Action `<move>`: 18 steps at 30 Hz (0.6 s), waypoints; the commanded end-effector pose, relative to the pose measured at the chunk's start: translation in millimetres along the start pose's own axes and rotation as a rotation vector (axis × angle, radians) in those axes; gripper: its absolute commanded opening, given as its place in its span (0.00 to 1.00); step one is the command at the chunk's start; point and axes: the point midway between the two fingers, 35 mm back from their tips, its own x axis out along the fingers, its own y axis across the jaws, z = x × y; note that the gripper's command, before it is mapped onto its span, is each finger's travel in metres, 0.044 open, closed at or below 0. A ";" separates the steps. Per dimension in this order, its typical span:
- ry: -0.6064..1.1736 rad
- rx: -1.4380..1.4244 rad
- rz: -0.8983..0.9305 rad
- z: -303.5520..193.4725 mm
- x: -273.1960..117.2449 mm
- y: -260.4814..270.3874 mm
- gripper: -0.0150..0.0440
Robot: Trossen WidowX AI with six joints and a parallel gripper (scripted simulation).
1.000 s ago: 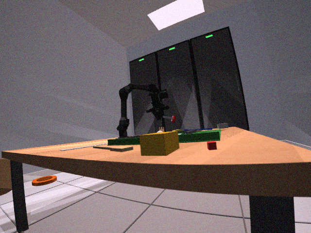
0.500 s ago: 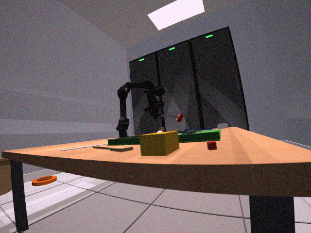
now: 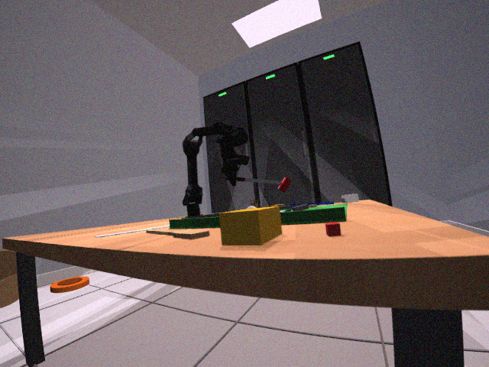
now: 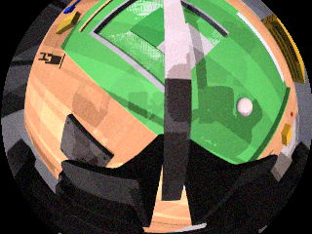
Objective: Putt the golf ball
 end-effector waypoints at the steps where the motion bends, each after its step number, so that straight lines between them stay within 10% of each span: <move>1: 0.009 0.083 -0.015 -16.7 -5.1 -13.0 0.25; 18: 0.068 0.461 -0.053 -105.5 -20.2 -53.1 0.25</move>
